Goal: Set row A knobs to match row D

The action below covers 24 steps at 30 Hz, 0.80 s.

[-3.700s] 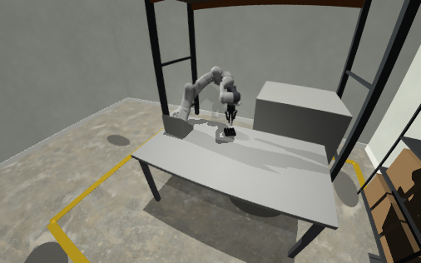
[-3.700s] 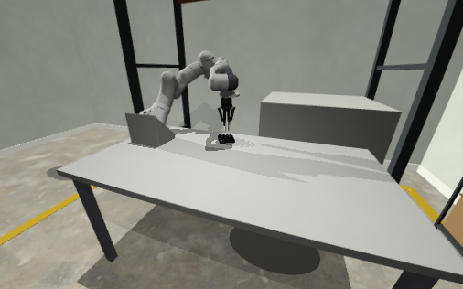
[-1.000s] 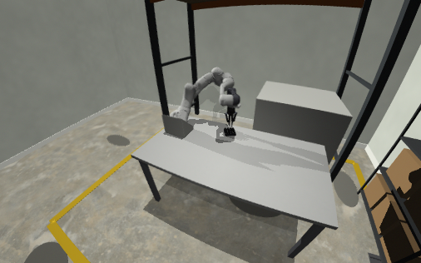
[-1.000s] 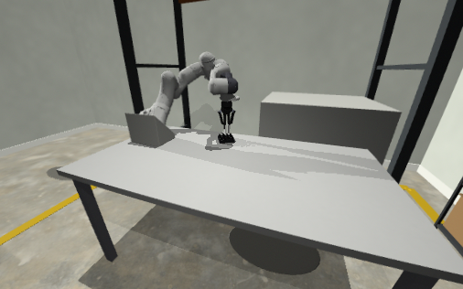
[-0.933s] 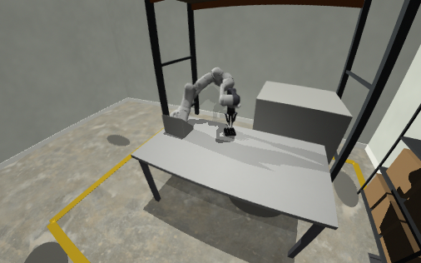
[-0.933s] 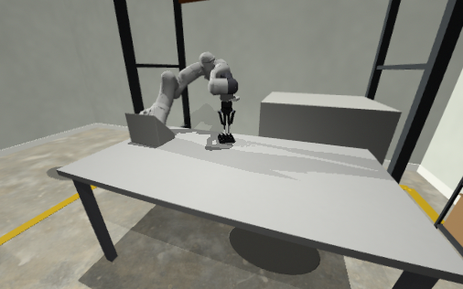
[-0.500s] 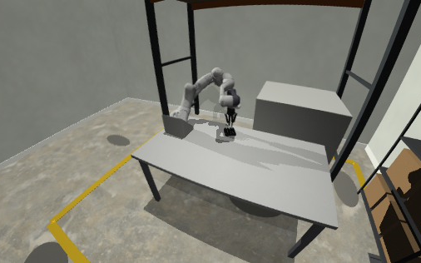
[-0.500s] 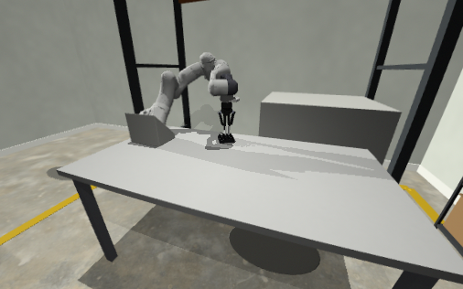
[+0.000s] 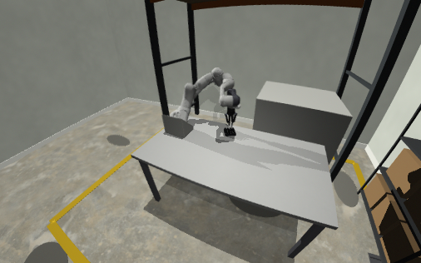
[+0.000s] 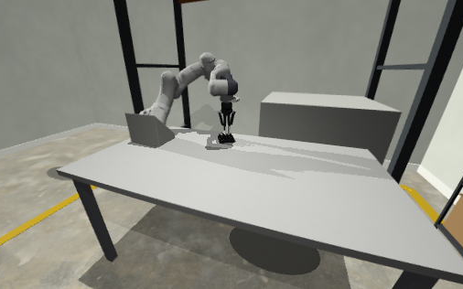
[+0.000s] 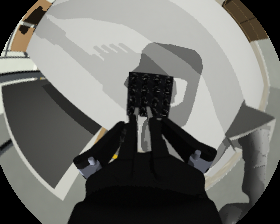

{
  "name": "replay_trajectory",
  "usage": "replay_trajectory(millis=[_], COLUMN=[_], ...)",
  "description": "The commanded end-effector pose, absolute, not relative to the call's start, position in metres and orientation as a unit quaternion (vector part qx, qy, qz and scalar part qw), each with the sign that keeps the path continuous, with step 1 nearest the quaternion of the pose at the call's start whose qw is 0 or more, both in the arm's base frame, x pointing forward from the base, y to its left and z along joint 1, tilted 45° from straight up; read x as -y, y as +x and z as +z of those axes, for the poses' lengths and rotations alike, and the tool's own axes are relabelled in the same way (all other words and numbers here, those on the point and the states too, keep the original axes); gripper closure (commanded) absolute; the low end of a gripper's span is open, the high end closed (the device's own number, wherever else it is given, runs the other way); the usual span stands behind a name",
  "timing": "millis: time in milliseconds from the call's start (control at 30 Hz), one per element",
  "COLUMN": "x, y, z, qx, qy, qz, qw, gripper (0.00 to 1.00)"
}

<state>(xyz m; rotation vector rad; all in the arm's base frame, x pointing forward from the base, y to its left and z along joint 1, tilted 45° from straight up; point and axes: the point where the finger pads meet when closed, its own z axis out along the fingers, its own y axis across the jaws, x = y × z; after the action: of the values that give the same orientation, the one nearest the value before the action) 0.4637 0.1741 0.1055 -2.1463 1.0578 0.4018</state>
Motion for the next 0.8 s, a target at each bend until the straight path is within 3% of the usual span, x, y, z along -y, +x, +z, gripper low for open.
replay_trajectory(millis=[0, 633, 667, 767], x=[-0.1756, -0.1756, -0.1756, -0.1756], y=[0.4639, 0.4639, 0.4639, 0.4639], z=[0.1044, 0.1044, 0.1044, 0.1044], qx=[-0.408, -0.408, -0.408, -0.408], qy=[-0.829, -0.829, -0.829, -0.829], qz=[0.155, 0.155, 0.155, 0.155], qw=[0.351, 0.351, 0.351, 0.351], gripper=[0.88, 0.88, 0.95, 0.95])
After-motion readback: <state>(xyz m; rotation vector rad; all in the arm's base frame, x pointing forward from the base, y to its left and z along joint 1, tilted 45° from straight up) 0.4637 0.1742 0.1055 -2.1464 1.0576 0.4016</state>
